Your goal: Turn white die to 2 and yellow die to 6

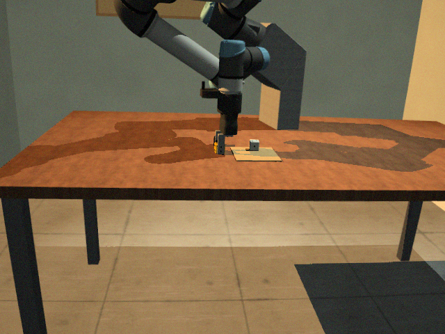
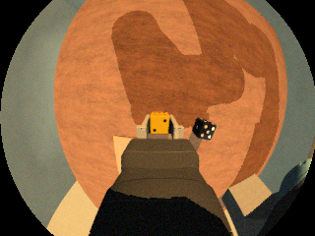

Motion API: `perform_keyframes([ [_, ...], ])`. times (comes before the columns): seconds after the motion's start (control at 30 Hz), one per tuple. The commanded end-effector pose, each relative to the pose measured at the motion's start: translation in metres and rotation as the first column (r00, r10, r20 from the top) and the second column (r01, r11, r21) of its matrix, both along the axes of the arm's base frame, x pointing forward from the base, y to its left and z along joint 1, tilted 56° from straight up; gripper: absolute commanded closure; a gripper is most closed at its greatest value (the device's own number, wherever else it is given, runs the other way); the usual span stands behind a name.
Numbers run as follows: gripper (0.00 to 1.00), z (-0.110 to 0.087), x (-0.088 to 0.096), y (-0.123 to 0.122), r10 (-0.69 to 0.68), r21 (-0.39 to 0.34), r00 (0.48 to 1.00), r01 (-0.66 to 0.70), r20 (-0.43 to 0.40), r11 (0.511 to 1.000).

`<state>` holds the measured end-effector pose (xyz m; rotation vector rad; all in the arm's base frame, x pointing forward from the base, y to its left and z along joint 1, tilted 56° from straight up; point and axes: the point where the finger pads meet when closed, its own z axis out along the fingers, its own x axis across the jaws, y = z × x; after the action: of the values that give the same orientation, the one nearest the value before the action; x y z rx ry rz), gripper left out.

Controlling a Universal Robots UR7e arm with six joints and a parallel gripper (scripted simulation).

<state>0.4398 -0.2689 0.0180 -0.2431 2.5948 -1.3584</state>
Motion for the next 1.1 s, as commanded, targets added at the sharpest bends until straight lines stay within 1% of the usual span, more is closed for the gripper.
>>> perform_keyframes([
  [0.0,0.43,0.000,0.000,0.000,0.001,0.000,1.000,-0.001,0.001,1.000],
  [0.77,0.43,0.000,0.000,0.001,0.001,0.000,1.000,-0.001,0.001,1.000],
  [0.93,0.43,0.002,-0.001,0.003,0.001,0.000,1.000,-0.001,0.001,1.000],
  [1.07,0.43,0.009,-0.004,0.013,0.001,0.000,1.000,-0.001,0.001,1.000],
])
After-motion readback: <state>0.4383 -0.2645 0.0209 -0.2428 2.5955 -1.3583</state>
